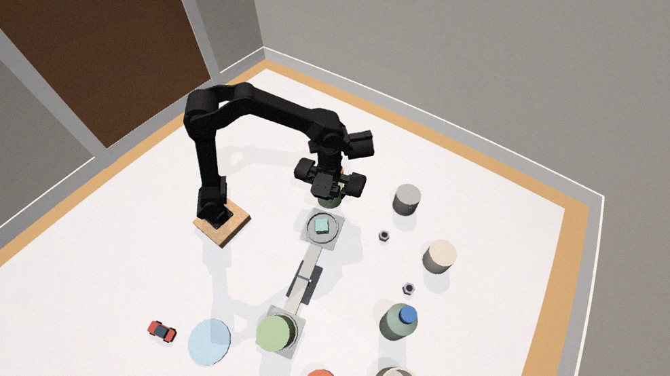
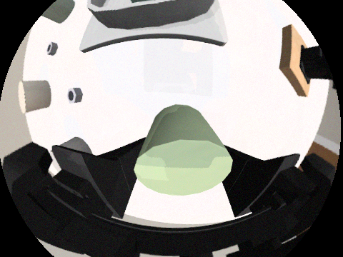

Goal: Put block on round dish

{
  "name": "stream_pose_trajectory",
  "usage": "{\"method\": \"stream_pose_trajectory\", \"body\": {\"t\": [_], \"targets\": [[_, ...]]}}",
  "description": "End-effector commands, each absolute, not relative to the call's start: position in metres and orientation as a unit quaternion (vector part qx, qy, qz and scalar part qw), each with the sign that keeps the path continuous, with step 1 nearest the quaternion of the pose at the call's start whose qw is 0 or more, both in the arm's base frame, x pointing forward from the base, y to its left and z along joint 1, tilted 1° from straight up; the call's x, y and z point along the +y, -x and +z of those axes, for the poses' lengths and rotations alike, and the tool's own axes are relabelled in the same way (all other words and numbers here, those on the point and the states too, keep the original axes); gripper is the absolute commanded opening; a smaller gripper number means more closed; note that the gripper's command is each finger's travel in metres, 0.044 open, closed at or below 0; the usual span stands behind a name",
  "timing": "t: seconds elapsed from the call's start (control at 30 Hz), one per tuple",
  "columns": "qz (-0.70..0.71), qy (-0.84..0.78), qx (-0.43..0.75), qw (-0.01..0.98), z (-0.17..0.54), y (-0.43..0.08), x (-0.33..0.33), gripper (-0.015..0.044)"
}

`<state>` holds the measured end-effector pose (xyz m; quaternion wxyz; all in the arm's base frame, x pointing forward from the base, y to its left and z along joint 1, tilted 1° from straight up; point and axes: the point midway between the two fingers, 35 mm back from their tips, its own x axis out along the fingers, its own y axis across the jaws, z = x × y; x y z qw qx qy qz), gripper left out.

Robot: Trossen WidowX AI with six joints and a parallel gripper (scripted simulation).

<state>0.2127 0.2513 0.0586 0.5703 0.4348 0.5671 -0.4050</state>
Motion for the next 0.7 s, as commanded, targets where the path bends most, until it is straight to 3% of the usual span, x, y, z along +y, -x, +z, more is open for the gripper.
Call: {"method": "stream_pose_trajectory", "body": {"t": [0.0, 0.23, 0.67], "targets": [[-0.406, -0.436, 0.566, 0.570, 0.054, -0.213, 0.251, 0.0000], [-0.406, -0.436, 0.566, 0.570, 0.042, -0.213, 0.251, 0.0000], [-0.405, -0.435, 0.567, 0.570, 0.047, -0.213, 0.251, 0.0341]]}}
